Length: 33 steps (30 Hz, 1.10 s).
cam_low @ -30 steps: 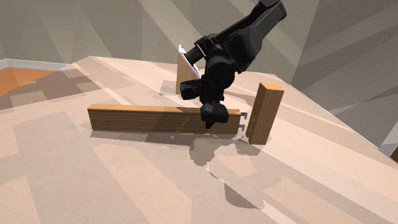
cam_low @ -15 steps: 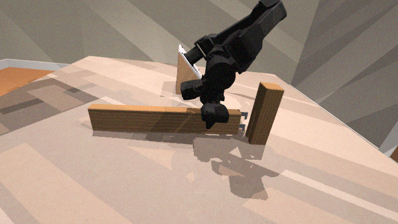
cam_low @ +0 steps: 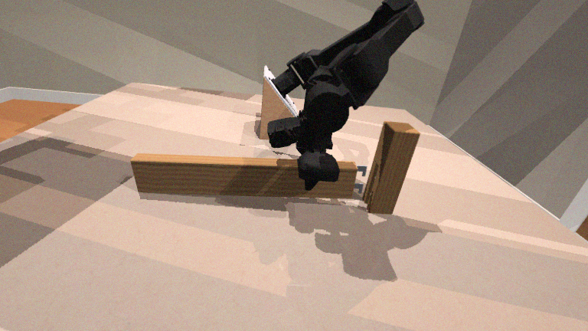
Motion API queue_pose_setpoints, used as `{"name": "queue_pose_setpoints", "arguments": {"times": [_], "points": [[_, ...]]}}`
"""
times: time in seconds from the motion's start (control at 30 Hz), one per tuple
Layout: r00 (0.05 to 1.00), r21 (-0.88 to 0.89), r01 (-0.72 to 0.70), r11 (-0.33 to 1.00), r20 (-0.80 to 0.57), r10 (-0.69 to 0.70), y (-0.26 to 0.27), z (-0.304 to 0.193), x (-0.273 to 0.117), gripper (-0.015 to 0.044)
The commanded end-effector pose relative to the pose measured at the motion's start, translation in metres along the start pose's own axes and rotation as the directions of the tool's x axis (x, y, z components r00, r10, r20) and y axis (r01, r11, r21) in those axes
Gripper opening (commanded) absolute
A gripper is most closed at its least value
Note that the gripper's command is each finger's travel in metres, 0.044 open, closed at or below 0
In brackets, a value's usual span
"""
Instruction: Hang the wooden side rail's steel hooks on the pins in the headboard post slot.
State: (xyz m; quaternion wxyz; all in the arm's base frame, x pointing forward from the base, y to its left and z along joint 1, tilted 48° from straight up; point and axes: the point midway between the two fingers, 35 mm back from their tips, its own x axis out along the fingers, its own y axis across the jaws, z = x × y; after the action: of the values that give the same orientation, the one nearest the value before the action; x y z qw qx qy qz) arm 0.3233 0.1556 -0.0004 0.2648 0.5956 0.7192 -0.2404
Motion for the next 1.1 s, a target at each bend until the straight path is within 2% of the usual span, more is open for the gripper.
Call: {"name": "queue_pose_setpoints", "arguments": {"times": [0.0, 1.07], "points": [[1.000, 0.002, -0.015, 1.000, 0.001, 0.015, 0.0047, -0.0011, -0.0045, 0.0000], [1.000, 0.002, -0.015, 1.000, 0.001, 0.015, 0.0018, -0.0047, -0.0041, 0.0000]]}}
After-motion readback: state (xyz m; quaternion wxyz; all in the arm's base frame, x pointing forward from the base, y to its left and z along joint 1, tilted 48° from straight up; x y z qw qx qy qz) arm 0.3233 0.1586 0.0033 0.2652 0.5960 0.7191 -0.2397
